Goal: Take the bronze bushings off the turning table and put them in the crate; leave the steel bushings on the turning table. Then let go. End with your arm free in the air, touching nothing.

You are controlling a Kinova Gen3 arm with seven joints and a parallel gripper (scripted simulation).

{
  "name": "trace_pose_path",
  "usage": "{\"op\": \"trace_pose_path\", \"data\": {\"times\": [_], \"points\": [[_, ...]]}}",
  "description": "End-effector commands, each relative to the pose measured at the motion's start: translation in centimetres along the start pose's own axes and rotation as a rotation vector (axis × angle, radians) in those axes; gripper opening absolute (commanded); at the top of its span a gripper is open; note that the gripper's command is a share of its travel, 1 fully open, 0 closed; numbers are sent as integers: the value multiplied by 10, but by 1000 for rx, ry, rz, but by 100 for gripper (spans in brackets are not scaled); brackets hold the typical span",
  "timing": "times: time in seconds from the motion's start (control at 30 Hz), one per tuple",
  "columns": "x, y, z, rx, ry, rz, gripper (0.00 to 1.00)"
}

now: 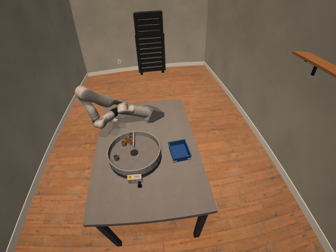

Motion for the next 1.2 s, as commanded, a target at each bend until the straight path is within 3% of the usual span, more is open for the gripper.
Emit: {"op": "trace_pose_path", "data": {"times": [0.0,0.07,0.47,0.5,0.63,1.03,1.07,1.17], "points": [[13,4,-25,109,92,-20,100],[21,6,-42,182,153,-32,100],[21,6,-42,182,153,-32,100],[5,0,-8,36,31,-7,100],[27,0,-39,182,153,-32,100],[27,0,-39,182,153,-32,100],[6,-1,-7,36,31,-7,100],[25,-4,-27,146,122,-26,100]]}}
Point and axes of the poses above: the point where the finger pads meet when closed, its own x axis back along the fingers, its own z axis across the jaws, y = z × x, the point moved 3 cm from there along x, back along the fingers, and after that the axes turned 4 degrees about -x, right-handed, at the moved point
